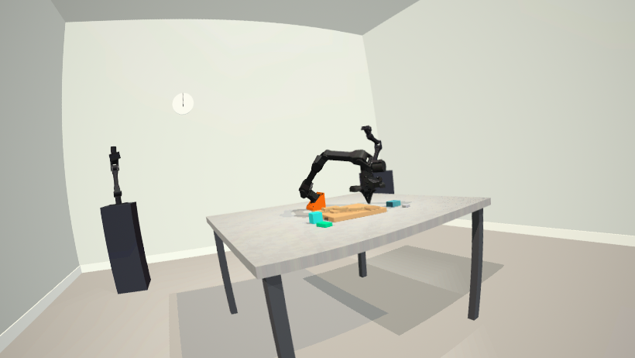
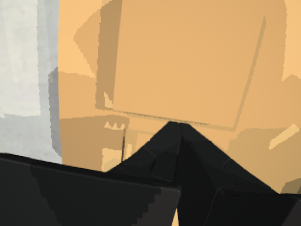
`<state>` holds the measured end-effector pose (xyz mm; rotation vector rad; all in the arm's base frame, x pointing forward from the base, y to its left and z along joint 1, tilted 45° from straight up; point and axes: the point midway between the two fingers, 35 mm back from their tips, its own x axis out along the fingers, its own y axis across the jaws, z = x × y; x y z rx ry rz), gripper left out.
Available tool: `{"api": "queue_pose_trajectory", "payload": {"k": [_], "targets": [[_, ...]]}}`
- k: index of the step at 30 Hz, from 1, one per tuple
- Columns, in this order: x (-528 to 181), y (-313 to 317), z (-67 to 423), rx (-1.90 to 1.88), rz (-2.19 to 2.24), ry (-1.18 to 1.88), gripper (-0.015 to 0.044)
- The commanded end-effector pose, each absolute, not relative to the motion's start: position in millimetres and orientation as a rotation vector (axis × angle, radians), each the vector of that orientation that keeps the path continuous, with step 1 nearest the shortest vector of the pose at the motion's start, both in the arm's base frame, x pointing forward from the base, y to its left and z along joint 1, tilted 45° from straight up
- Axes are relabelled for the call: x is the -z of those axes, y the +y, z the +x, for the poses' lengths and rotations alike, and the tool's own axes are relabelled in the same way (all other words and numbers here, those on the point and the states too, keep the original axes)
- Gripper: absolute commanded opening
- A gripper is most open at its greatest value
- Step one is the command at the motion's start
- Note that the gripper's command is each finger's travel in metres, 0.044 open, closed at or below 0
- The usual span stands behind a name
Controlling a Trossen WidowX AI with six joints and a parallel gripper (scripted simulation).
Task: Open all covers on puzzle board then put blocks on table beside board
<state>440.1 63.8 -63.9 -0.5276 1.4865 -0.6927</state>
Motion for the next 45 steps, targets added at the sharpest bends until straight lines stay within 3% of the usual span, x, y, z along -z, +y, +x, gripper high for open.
{"api": "queue_pose_trajectory", "payload": {"k": [1,18,45], "targets": [[58.9,71.1,441.3,0.69,-0.525,1.481,0.0],[46.0,76.6,441.5,0.674,-0.549,1.498,0.0],[-42.4,21.2,354.6,-0.213,-1.35,1.79,0.0]]}}
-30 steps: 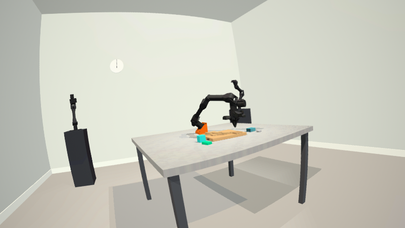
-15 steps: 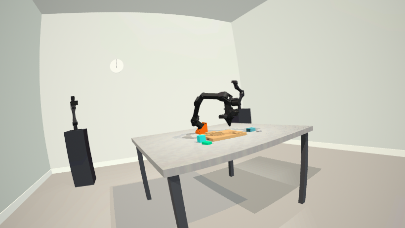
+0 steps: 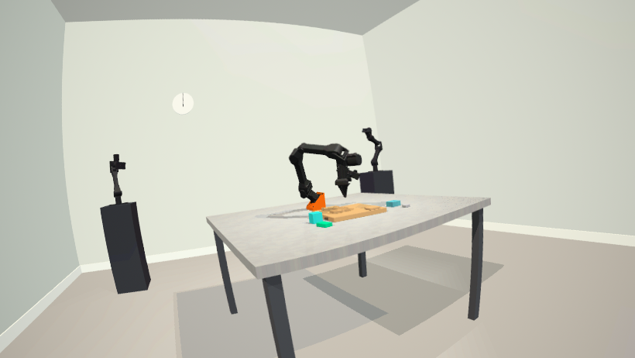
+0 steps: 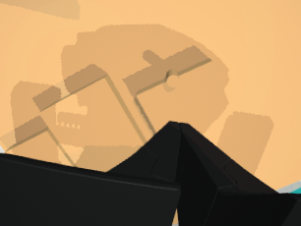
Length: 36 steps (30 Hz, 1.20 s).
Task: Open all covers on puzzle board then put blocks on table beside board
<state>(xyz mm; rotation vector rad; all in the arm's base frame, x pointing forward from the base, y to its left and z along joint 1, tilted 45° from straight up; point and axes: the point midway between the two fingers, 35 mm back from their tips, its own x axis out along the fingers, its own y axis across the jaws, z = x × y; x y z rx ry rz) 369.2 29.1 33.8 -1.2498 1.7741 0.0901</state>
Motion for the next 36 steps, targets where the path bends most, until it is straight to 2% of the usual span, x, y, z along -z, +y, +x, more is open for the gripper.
{"api": "queue_pose_trajectory", "payload": {"k": [1,12,36], "targets": [[-44.5,18.8,350.0,-0.25,-1.378,1.794,0.0],[-60.6,-5.8,298.0,-0.653,-1.661,1.808,0.0],[-60.8,-6.2,297.1,-0.66,-1.666,1.808,0.0]]}}
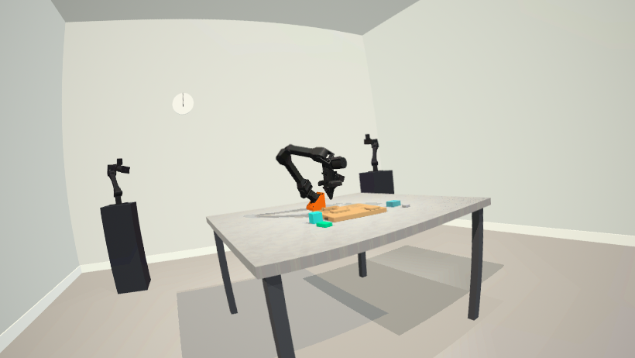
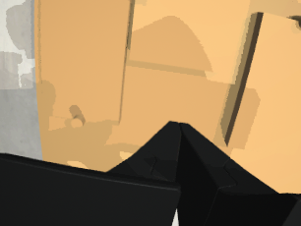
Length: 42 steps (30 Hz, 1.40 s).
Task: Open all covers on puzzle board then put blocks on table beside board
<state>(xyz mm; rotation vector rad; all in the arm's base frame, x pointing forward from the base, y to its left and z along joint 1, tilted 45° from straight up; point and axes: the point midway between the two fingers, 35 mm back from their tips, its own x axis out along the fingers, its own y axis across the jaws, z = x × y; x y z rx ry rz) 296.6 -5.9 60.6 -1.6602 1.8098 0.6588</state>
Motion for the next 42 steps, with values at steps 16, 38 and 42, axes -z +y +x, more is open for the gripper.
{"api": "queue_pose_trajectory", "payload": {"k": [16,38,42], "targets": [[-51.2,-15.3,297.7,-0.66,-1.665,1.807,0.0],[-35.7,-30.8,297.4,-0.66,-1.666,1.807,0.0],[-33.0,-33.7,297.1,-0.66,-1.666,1.807,0.0]]}}
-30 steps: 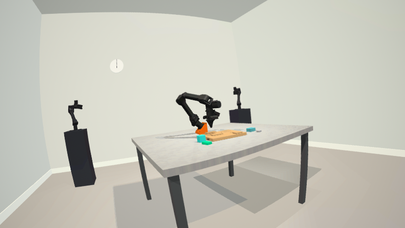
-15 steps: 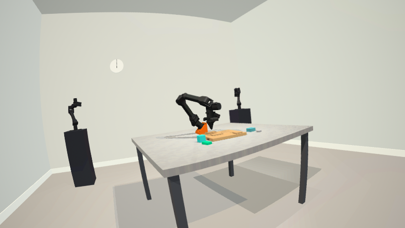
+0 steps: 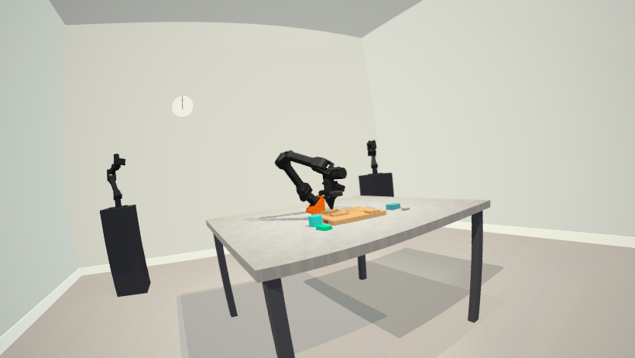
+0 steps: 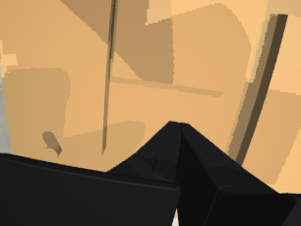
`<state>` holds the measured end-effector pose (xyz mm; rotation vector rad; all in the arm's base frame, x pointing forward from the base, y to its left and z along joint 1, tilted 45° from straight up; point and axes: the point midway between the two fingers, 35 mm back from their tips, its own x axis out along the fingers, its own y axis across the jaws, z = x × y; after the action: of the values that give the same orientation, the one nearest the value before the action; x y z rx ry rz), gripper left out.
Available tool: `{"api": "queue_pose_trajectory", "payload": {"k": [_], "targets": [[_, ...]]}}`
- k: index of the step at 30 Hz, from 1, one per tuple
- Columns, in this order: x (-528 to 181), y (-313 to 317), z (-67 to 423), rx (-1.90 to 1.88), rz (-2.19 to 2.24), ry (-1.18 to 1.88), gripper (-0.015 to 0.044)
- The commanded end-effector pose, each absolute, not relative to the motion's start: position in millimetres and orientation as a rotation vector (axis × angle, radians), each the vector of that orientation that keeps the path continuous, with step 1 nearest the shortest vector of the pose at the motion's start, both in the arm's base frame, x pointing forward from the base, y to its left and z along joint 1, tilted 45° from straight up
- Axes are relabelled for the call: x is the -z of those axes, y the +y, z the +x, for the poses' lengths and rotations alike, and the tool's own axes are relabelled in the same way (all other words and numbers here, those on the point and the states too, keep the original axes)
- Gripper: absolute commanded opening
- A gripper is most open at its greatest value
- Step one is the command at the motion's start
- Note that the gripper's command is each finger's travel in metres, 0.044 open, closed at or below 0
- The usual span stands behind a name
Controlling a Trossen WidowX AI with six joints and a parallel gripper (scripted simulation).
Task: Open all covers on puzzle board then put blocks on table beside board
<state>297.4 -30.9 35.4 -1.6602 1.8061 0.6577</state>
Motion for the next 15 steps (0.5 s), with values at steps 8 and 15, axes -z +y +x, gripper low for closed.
{"api": "queue_pose_trajectory", "payload": {"k": [8,15], "targets": [[-27.6,-39.4,296.4,-0.659,-1.666,1.807,0.0],[-23.1,-44.4,295.7,-0.658,-1.667,1.808,0.0]]}}
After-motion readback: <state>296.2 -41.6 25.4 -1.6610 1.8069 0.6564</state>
